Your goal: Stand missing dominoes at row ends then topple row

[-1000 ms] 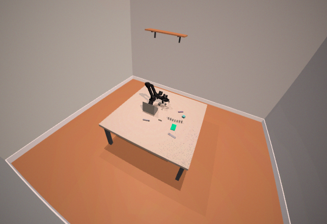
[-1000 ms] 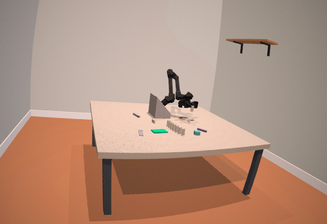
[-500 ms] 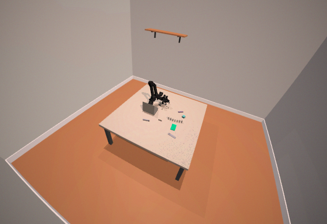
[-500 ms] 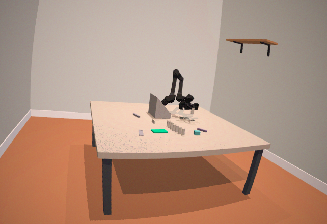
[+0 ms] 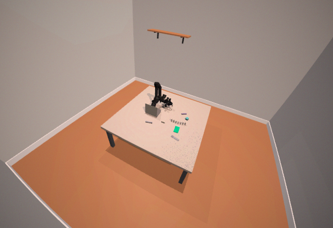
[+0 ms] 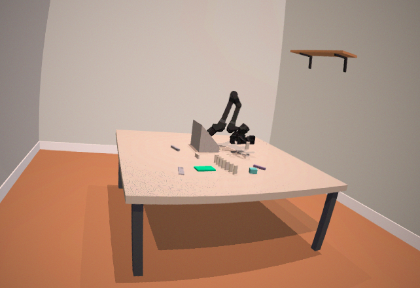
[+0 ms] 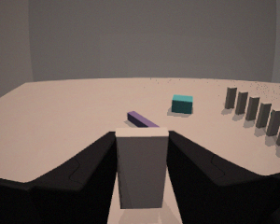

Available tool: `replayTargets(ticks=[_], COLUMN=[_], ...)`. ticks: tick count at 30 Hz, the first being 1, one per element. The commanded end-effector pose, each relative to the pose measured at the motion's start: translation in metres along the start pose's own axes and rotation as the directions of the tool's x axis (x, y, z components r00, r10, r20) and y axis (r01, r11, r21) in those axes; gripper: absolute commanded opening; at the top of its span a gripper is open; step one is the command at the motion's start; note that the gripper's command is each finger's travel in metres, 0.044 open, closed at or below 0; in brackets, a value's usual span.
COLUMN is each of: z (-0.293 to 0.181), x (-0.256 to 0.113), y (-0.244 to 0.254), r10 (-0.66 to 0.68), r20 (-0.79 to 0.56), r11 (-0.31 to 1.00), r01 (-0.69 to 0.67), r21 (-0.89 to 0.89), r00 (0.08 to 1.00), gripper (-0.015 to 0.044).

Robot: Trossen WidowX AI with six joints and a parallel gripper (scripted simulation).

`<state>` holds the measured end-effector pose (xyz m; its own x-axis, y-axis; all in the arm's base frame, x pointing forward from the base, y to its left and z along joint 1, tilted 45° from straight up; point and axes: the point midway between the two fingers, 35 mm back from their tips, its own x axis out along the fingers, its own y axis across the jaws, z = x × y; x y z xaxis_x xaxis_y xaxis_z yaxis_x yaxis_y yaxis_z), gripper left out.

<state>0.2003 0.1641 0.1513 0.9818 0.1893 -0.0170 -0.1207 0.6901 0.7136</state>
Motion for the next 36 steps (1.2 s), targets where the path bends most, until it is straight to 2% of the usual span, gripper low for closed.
replayTargets(ticks=[1, 36], z=[-0.005, -0.054], x=[0.000, -0.004], y=[0.000, -0.011], r10=[-0.004, -0.021], r20=[0.003, -0.006], r11=[1.000, 0.999], r01=[0.004, 0.021], r21=[0.011, 0.028], r00=[1.000, 1.000], gripper=[0.0107, 0.0107])
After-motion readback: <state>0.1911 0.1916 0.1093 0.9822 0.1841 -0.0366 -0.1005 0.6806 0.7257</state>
